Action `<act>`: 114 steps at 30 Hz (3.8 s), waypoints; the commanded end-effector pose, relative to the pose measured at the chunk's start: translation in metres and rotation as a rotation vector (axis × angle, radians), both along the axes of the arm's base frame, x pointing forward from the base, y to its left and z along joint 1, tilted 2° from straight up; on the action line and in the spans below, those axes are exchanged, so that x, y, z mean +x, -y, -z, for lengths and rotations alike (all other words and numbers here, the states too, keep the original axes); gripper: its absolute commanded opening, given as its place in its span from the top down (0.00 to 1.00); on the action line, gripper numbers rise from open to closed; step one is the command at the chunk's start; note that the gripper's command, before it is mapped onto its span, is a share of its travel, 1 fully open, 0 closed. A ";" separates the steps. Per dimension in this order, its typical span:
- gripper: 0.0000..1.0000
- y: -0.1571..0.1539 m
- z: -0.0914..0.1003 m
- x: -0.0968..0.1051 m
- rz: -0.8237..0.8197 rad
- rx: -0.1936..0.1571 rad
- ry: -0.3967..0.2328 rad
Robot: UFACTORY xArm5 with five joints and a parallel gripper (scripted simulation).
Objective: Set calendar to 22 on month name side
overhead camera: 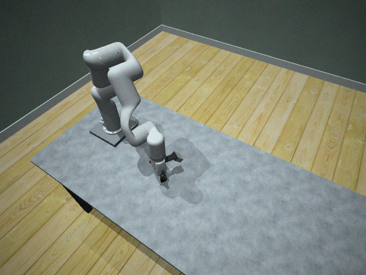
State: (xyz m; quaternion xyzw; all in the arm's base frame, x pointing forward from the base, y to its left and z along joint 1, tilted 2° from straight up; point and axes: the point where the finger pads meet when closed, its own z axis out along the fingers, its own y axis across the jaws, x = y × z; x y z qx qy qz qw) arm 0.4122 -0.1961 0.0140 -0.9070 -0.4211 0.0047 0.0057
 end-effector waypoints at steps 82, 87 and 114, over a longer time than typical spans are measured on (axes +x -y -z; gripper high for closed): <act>0.00 0.010 -0.032 -0.024 0.262 -0.004 0.001; 0.00 0.011 -0.032 -0.026 0.316 -0.004 0.001; 0.00 0.028 -0.037 -0.077 0.811 -0.009 -0.005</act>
